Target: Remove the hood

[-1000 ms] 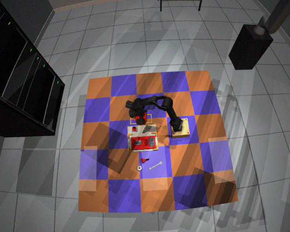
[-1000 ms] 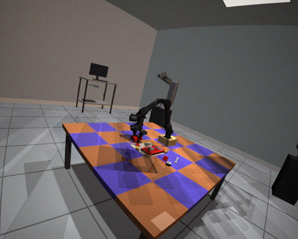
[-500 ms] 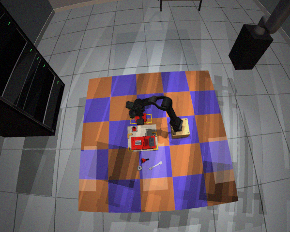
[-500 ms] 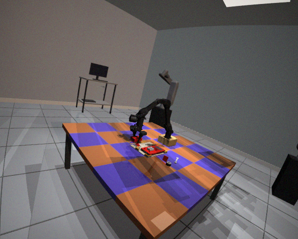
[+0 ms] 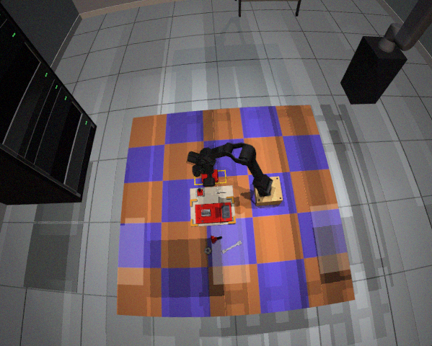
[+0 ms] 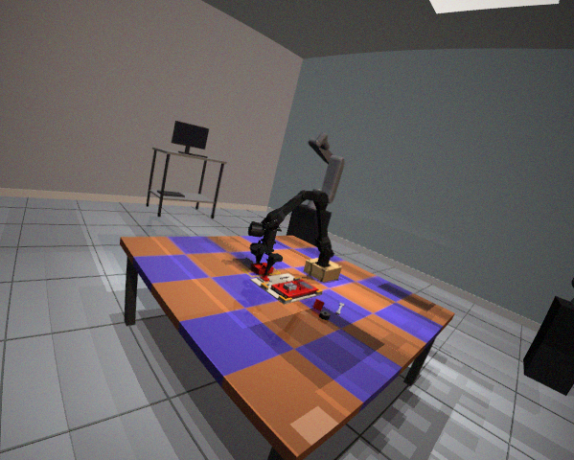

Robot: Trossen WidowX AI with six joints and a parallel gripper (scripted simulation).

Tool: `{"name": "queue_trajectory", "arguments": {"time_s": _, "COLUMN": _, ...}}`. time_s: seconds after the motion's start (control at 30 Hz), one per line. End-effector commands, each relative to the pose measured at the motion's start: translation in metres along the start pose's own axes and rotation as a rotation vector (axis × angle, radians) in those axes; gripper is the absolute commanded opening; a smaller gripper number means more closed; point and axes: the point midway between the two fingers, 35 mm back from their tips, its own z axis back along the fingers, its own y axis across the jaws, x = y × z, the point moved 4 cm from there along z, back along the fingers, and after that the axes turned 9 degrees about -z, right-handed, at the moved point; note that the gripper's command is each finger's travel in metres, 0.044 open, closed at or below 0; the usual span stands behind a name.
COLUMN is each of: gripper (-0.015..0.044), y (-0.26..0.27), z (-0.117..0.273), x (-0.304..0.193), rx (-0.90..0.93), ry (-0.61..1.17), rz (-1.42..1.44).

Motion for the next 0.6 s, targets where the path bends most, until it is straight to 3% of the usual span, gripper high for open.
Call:
{"name": "queue_trajectory", "arguments": {"time_s": 0.0, "gripper": 0.0, "y": 0.0004, "z": -0.0029, "x": -0.0001, "rx": 0.004, "ry": 0.001, "rz": -0.002}}
{"name": "queue_trajectory", "arguments": {"time_s": 0.2, "gripper": 0.0, "y": 0.0005, "z": -0.0055, "x": -0.0002, "rx": 0.004, "ry": 0.001, "rz": -0.002}}
{"name": "queue_trajectory", "arguments": {"time_s": 0.57, "gripper": 0.0289, "y": 0.0, "z": -0.0034, "x": -0.0001, "rx": 0.0, "ry": 0.0, "rz": 0.0}}
